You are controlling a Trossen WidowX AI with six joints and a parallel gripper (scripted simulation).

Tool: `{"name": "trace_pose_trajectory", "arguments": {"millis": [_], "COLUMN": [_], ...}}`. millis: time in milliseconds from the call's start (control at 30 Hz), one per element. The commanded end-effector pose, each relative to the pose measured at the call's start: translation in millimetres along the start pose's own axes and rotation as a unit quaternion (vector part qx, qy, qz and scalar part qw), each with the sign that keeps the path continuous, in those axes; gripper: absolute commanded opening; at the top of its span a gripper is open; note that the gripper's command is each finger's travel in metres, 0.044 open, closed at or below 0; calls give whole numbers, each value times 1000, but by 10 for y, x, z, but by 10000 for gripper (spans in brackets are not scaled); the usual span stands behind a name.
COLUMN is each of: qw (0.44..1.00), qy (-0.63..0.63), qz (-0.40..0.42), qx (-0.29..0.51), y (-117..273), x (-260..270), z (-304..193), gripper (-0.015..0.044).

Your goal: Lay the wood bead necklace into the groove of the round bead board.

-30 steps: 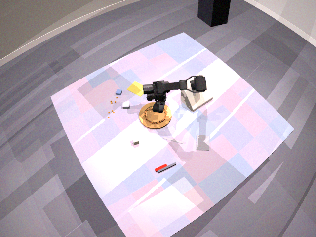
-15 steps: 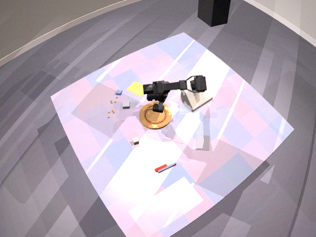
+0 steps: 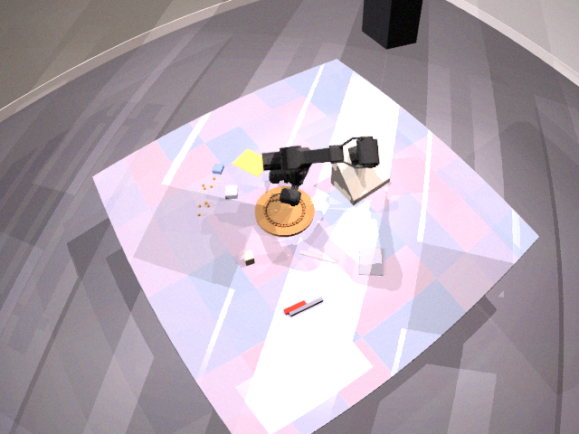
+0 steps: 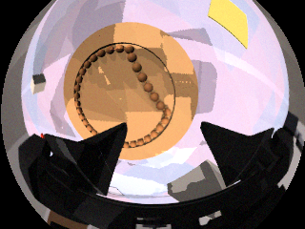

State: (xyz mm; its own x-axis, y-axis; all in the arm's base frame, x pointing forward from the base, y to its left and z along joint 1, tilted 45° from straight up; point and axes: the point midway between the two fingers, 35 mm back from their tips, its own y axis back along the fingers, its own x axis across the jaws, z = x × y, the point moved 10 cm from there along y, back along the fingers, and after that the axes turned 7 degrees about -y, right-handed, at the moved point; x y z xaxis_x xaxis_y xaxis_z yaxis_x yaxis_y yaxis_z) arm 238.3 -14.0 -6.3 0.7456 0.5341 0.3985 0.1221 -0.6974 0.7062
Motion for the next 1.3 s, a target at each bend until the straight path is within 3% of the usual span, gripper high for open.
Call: {"name": "trace_pose_trajectory", "arguments": {"millis": [0, 133, 367, 533, 1267], "qw": [1000, 1000, 990, 989, 989], "qy": [3, 3, 142, 147, 149], "qz": [-1, -1, -2, -2, -1], "qx": [-2, -2, -2, -2, -5], "y": [8, 8, 301, 311, 28], "x": [4, 4, 0, -1, 10], "z": [4, 4, 129, 132, 143], "gripper": [440, 440, 256, 125, 120]}}
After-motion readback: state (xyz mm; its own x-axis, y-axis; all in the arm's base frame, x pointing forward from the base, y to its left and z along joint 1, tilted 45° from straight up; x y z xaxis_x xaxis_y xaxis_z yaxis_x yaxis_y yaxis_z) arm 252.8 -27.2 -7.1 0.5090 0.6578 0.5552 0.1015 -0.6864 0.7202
